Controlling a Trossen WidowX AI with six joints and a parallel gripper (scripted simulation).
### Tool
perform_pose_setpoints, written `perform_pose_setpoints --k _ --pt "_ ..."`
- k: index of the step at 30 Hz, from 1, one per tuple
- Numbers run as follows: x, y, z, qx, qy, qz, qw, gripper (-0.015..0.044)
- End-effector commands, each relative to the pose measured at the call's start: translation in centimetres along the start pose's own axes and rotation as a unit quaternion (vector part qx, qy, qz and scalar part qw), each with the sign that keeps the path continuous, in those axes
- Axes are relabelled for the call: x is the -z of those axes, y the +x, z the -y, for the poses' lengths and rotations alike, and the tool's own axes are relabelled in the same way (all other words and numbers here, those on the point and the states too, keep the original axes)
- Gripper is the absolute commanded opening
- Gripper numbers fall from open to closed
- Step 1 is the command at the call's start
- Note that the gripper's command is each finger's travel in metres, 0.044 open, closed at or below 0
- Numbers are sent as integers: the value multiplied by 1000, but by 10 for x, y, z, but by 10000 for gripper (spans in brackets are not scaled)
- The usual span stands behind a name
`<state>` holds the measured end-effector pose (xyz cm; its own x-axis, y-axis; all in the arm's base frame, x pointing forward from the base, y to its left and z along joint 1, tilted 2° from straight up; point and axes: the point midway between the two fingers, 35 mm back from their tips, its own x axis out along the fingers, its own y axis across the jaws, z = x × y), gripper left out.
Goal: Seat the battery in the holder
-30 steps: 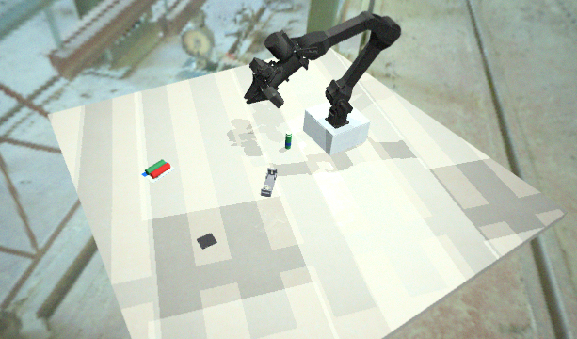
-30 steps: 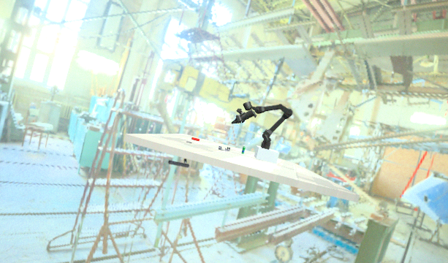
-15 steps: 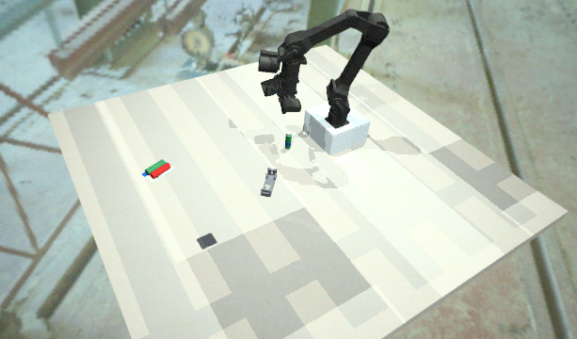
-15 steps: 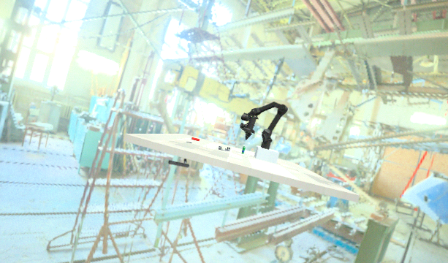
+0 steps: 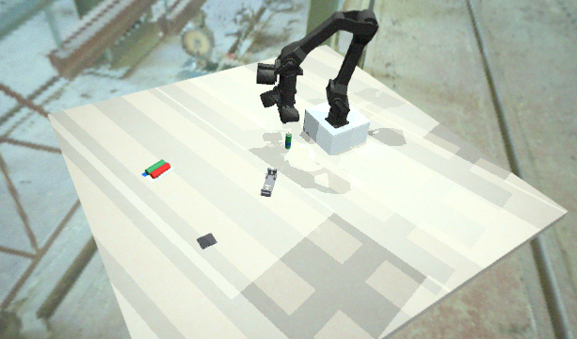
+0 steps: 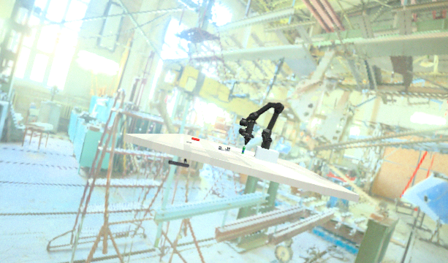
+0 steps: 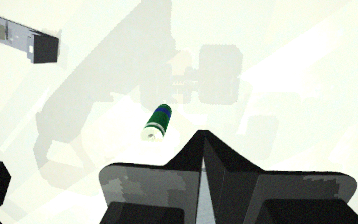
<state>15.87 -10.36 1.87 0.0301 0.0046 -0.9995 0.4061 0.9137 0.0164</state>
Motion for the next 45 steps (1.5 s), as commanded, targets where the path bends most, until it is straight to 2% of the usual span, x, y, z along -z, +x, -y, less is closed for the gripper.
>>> perform_pose_setpoints --k 1,45 --pt "10 34 -3 -4 0 -9 1000 0" --pt "10 34 -67 -7 0 -9 1000 0"
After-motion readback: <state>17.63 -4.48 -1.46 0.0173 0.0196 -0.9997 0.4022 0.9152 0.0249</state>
